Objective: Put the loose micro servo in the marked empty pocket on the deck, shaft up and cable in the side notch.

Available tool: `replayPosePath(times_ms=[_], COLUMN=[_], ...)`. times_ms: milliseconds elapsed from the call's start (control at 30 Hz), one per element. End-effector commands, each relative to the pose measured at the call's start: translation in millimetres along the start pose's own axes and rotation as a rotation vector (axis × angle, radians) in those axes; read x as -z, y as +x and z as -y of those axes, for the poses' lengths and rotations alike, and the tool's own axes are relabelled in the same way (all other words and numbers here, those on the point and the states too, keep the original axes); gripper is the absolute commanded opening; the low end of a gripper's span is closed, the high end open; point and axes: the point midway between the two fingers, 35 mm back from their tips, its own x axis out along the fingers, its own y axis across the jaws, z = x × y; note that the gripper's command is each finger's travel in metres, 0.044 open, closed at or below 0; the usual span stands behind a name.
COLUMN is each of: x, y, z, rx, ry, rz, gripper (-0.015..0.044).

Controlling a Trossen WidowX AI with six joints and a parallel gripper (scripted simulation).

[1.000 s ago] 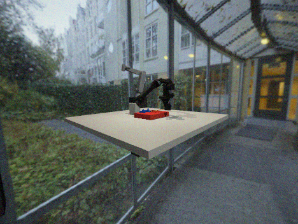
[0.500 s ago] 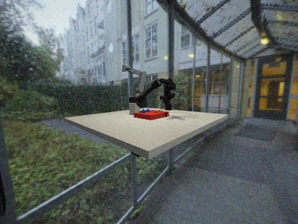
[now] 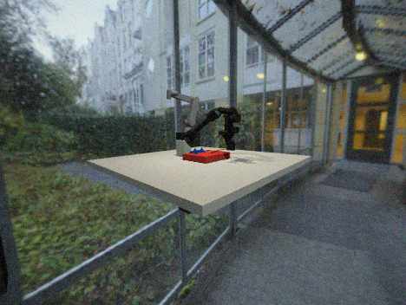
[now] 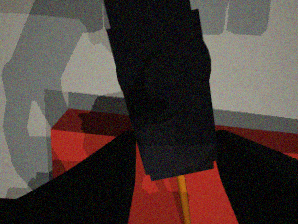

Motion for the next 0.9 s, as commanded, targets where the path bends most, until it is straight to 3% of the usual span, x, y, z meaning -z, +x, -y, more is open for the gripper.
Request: replayPosePath(times_ms=[0, 867], x=[-4.3, -23.3], y=[-0.4, -0.7], z=[-0.2, 1.0], rx=[-0.005, -0.005], ry=[0.005, 0.004], rz=[0.003, 0.004], gripper=[0.0000, 0.0000])
